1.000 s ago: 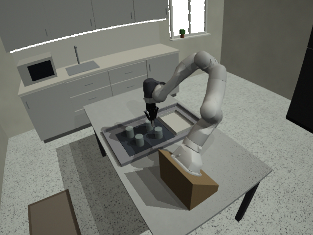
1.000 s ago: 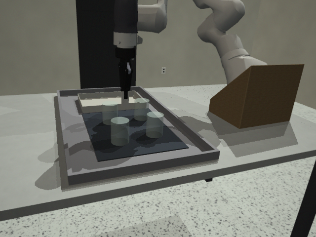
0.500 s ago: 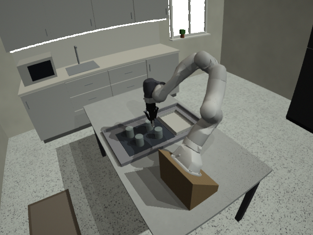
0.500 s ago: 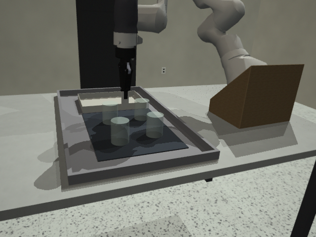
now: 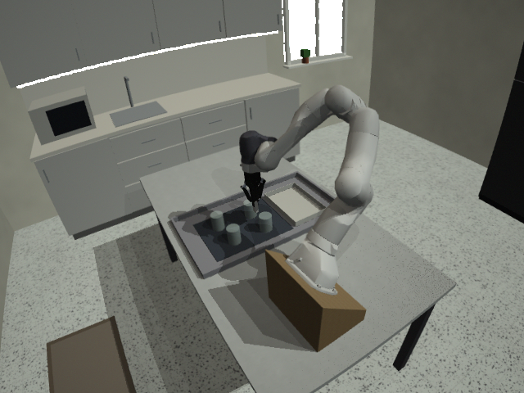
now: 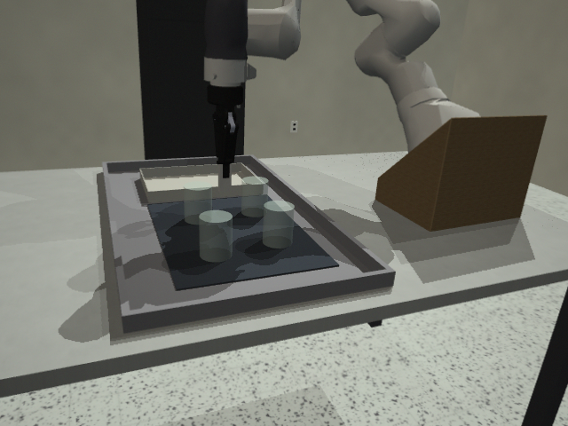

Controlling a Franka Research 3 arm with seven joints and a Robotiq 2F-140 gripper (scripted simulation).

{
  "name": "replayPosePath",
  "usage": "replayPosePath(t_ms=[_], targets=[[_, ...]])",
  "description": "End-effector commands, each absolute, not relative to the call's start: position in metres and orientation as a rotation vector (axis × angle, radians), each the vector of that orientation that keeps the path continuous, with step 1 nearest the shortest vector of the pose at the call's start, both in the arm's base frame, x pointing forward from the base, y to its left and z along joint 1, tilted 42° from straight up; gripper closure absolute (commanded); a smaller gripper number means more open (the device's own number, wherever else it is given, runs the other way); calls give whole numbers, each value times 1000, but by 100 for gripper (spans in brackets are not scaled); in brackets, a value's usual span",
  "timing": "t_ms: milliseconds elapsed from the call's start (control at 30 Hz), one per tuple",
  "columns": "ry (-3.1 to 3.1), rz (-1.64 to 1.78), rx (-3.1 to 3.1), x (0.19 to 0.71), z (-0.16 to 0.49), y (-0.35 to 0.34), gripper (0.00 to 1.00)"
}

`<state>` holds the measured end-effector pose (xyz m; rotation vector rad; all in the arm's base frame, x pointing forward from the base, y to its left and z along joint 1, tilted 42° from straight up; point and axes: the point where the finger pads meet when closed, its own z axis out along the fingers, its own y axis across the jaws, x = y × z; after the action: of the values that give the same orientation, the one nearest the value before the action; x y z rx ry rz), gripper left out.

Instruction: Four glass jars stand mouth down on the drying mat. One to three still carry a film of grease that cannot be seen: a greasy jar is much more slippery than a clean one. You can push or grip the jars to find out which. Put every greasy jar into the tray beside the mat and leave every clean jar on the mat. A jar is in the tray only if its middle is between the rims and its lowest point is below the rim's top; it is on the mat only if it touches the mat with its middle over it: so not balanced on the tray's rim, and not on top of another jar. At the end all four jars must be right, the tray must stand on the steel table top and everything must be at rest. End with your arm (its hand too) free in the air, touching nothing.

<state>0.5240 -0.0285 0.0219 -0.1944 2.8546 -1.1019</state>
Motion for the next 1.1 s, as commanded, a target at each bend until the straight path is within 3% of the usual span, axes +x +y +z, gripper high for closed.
replayPosePath(t_ms=[0, 833, 1067], targets=[[2852, -1099, -193, 524, 22, -28, 100], [2852, -1099, -193, 524, 22, -28, 100], [2852, -1099, -193, 518, 61, 8, 100]])
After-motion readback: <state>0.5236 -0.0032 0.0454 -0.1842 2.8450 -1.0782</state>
